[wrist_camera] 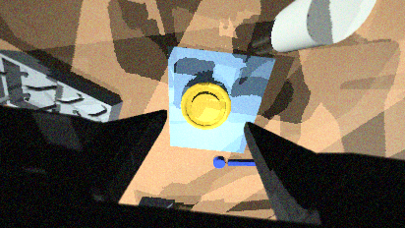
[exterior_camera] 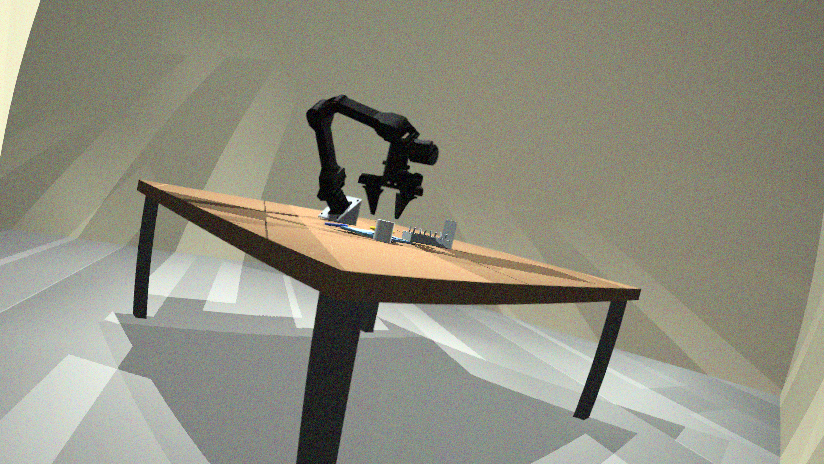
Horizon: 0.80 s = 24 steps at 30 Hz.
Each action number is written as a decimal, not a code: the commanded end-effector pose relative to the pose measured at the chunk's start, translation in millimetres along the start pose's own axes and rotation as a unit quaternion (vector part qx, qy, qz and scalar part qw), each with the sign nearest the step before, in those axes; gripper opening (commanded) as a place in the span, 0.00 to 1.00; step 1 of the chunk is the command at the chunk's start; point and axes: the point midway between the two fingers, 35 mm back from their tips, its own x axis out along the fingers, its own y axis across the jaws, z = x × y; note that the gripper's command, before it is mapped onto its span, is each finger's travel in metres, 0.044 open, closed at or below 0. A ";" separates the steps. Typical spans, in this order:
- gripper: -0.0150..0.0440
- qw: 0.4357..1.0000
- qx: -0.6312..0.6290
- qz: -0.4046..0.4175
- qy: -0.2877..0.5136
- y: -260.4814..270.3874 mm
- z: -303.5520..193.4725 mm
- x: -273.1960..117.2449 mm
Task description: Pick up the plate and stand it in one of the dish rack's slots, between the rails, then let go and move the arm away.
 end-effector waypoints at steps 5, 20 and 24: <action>0.93 1.000 -0.002 -0.002 0.000 0.4 0.4 13.8; 0.93 1.000 -0.002 -0.003 0.000 0.3 0.1 38.0; 0.93 1.000 -0.002 -0.003 0.000 0.2 -0.3 44.4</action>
